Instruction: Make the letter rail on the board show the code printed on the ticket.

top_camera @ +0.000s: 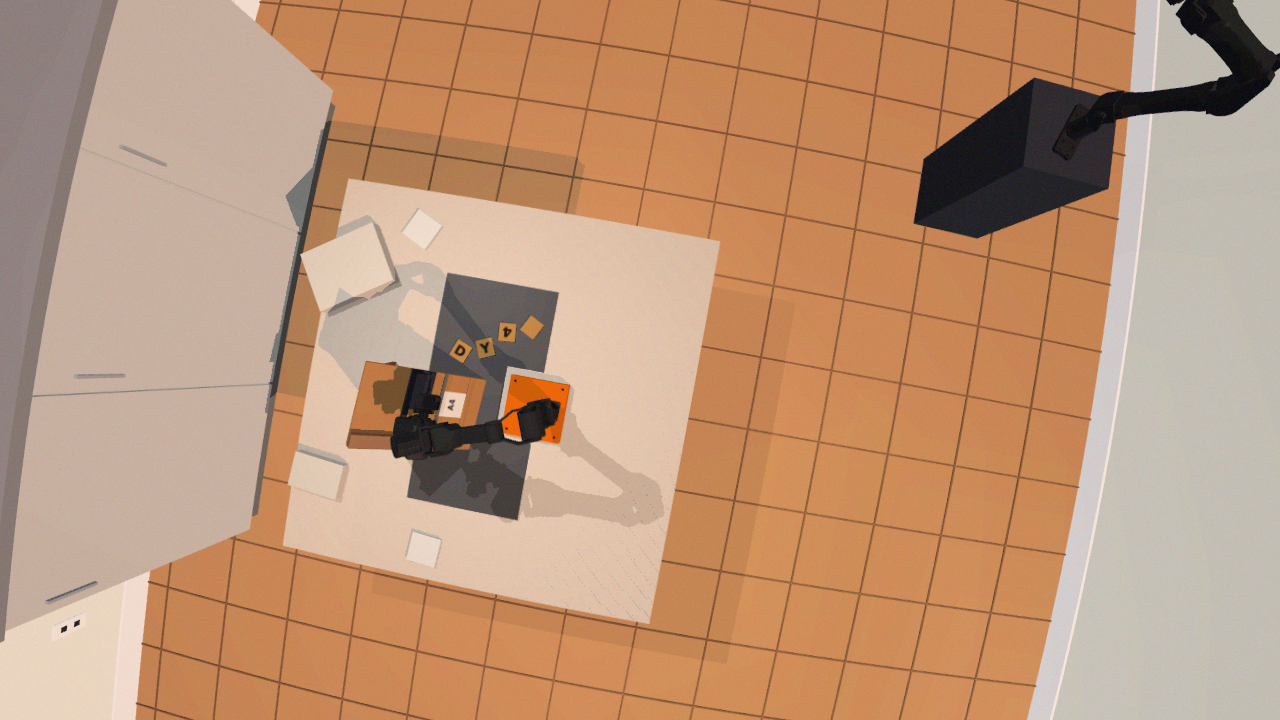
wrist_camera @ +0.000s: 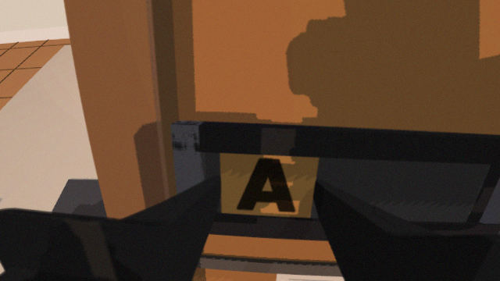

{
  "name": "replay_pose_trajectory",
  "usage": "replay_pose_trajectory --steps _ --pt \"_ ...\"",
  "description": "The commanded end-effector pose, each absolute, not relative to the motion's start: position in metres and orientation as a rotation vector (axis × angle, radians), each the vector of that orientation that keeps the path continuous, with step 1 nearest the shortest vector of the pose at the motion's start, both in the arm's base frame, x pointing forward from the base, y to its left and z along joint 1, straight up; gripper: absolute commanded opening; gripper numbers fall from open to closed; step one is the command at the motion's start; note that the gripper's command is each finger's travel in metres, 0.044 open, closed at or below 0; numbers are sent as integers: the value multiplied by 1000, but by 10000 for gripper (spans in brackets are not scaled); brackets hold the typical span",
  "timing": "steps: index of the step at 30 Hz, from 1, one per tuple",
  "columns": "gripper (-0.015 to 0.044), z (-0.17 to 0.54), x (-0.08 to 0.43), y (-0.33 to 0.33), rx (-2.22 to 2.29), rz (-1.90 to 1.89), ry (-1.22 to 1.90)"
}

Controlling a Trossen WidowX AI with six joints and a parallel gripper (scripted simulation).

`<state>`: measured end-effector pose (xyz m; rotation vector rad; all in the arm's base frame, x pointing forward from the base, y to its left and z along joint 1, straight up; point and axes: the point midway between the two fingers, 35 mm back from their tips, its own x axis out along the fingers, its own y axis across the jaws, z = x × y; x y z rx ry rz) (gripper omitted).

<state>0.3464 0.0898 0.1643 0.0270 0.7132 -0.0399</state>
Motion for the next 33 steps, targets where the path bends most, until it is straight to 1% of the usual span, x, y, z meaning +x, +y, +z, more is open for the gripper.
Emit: replay_pose_trajectory --steps 1,7,8,33 --pt "131 164 346 90 27 -39 713" --pt "289 167 343 90 30 -44 712" --pt "295 168 342 90 30 -44 712" --pt "295 178 328 92 30 -44 713"
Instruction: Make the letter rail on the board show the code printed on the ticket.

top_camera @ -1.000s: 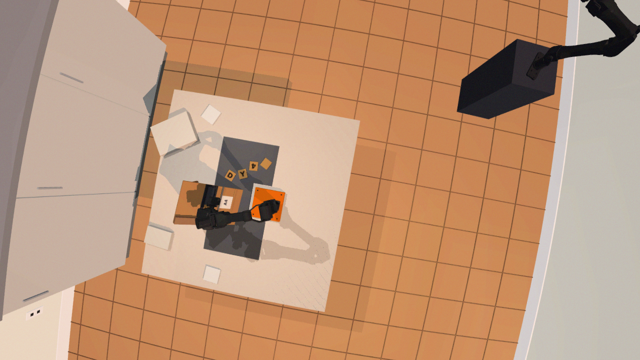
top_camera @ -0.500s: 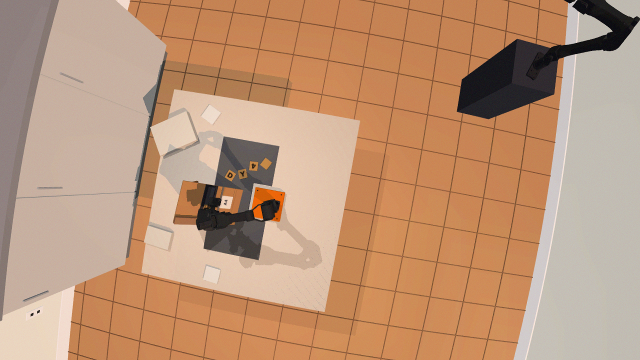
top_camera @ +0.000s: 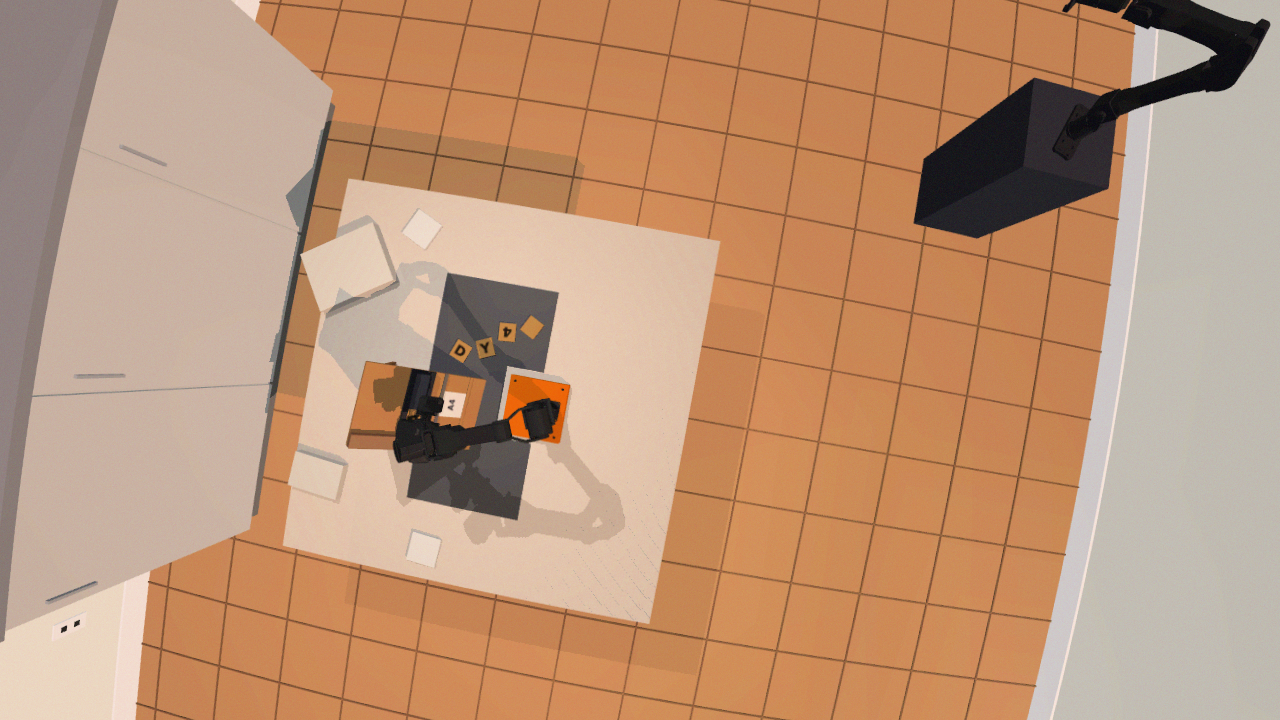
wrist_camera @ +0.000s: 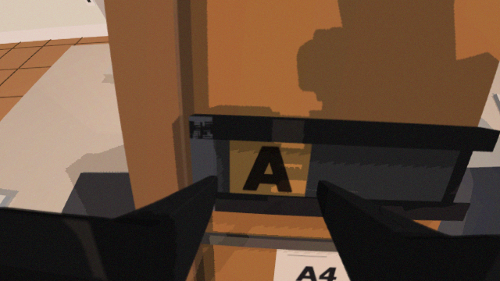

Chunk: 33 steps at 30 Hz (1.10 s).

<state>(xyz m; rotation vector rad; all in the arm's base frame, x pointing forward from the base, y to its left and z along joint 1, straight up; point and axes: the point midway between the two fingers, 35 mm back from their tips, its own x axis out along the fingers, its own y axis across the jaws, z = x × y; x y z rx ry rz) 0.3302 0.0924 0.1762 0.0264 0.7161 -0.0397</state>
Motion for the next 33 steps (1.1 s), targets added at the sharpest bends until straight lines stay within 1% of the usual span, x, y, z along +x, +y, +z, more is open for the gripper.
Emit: replay_pose_trajectory --steps 1,33 --pt "295 178 328 92 30 -44 713" --pt "295 187 315 93 30 -44 714"
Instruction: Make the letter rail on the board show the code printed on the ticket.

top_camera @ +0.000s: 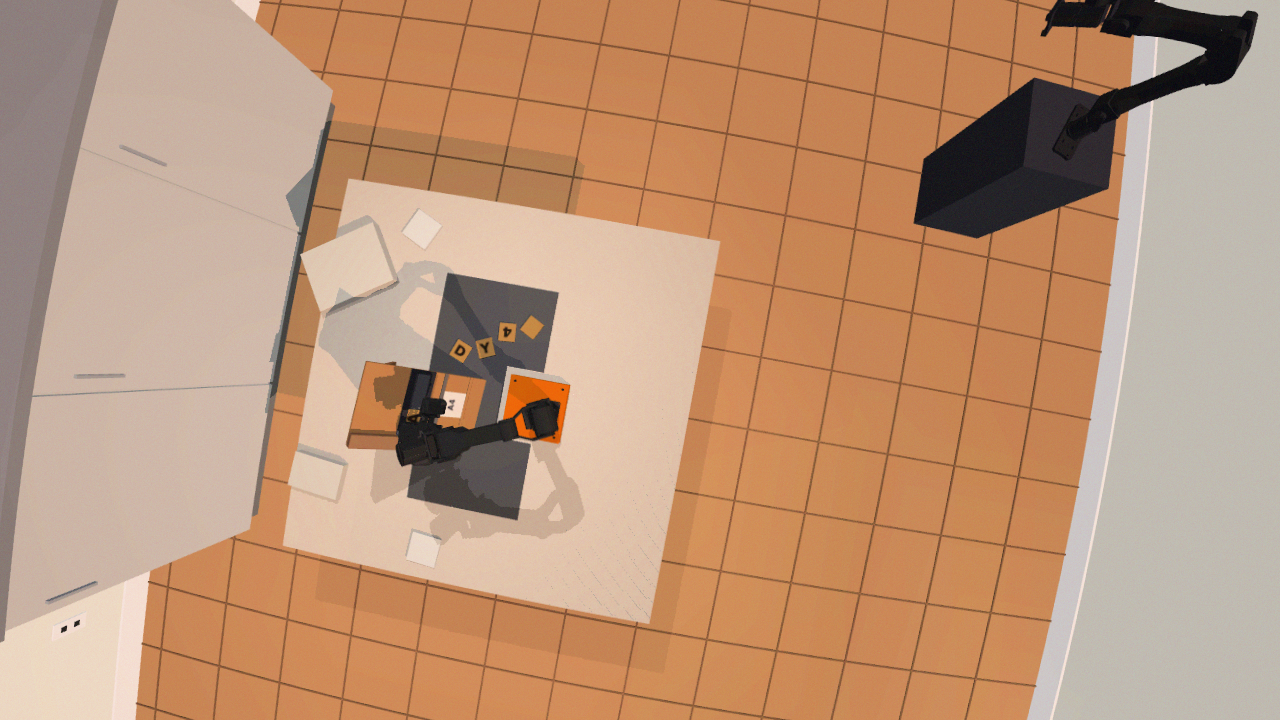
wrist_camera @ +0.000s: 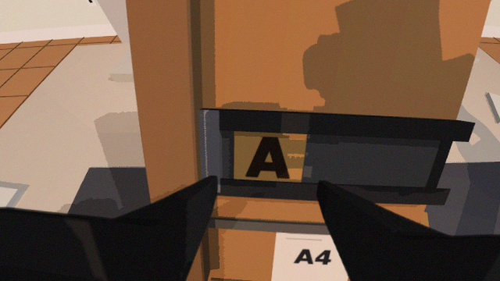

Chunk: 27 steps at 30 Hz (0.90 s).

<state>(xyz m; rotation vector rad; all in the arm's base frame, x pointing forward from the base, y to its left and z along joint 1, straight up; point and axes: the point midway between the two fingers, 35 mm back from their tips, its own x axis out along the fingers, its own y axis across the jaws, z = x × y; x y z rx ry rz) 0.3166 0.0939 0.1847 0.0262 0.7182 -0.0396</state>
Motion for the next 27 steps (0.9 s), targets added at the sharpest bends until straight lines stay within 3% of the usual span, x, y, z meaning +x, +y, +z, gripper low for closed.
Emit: replay_pose_trajectory --steps 1,15,26,27 --pt "295 188 315 93 30 -44 714" --pt "295 192 313 91 30 -44 715" --pt "6 190 313 92 27 -40 718" --pt "0 190 313 92 27 -40 718"
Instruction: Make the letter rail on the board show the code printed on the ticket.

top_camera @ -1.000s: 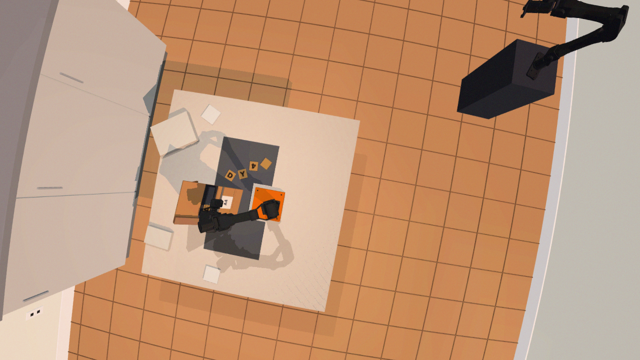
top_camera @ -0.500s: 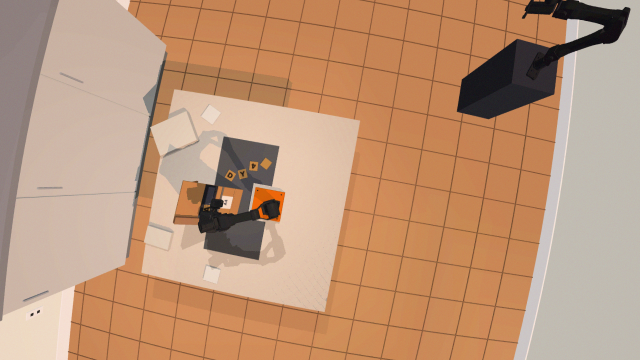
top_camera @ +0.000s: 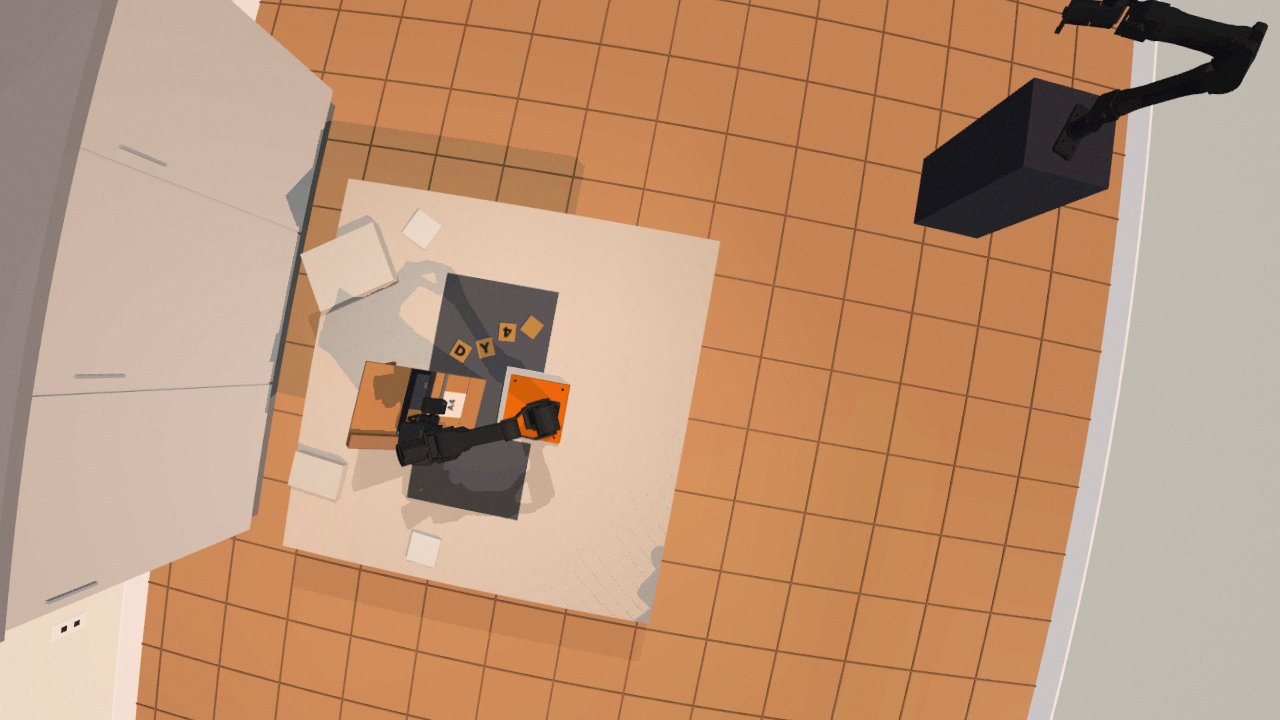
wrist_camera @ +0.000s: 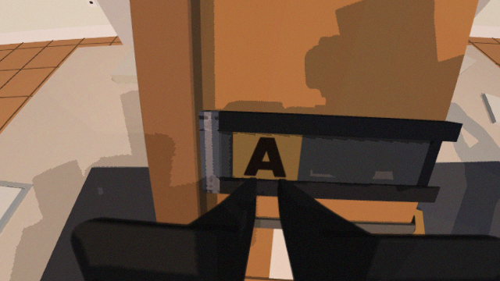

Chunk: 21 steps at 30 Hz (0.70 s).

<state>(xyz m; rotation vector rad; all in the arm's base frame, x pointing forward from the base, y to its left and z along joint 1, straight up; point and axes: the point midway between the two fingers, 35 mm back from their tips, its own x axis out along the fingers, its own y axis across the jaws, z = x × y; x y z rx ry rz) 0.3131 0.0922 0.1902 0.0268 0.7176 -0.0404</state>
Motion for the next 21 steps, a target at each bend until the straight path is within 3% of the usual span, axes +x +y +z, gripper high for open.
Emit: replay_pose_trajectory --steps 1,10,21 --pt "0 190 313 92 27 -40 718" --pt "0 190 315 91 19 -41 745" --pt "0 195 339 67 -4 -43 1210"
